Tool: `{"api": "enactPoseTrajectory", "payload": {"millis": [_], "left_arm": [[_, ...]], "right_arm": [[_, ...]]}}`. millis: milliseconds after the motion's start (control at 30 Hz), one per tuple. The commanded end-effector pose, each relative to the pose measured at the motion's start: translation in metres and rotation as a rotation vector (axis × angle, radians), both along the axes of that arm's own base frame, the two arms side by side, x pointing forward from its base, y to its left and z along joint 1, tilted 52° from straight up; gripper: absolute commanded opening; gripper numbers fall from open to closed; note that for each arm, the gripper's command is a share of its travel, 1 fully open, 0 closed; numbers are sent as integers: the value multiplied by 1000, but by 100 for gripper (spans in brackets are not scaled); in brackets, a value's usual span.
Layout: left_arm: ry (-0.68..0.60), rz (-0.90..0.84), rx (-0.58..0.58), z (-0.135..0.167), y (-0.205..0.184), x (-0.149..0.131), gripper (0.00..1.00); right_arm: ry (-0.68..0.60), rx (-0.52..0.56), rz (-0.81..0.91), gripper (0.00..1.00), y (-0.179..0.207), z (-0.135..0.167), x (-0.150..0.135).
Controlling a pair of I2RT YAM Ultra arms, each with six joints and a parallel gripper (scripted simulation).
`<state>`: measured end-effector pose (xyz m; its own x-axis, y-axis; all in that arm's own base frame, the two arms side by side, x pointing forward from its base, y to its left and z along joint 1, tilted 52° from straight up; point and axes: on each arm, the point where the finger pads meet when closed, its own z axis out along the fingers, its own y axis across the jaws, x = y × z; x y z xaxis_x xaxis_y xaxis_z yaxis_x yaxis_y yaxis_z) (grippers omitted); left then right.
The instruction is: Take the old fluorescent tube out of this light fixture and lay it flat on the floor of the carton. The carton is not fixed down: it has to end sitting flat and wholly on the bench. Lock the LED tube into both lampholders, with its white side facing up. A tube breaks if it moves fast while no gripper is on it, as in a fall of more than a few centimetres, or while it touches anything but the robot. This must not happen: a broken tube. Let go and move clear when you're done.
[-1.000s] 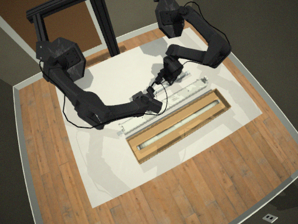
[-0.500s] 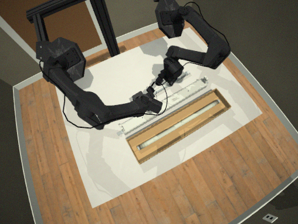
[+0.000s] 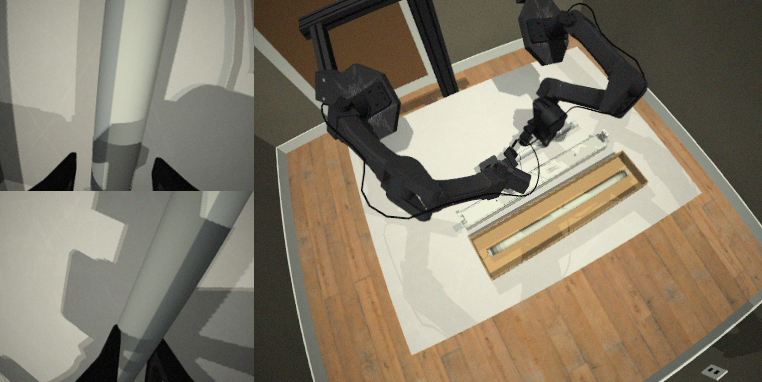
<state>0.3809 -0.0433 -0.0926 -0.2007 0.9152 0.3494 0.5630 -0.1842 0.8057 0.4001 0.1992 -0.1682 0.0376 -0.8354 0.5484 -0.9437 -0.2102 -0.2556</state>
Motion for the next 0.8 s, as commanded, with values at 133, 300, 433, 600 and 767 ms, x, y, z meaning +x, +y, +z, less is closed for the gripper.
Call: {"api": "enactPoseTrajectory", "payload": {"millis": [133,300,433,600,767], "left_arm": [[-3,-29,-8,-1,-12,3,49],[-3,-29,-8,-1,-12,3,49],[-3,-29,-8,-1,-12,3,49],[-3,-29,-8,-1,-12,3,49],[4,-31,-5,-3,-9,-1,11]], "right_arm": [[-2,23,12,11,10,0,-1],[-2,23,12,11,10,0,-1],[-2,23,12,11,10,0,-1],[-2,23,12,11,10,0,-1],[0,29,21,11,15,-6,-2]]}}
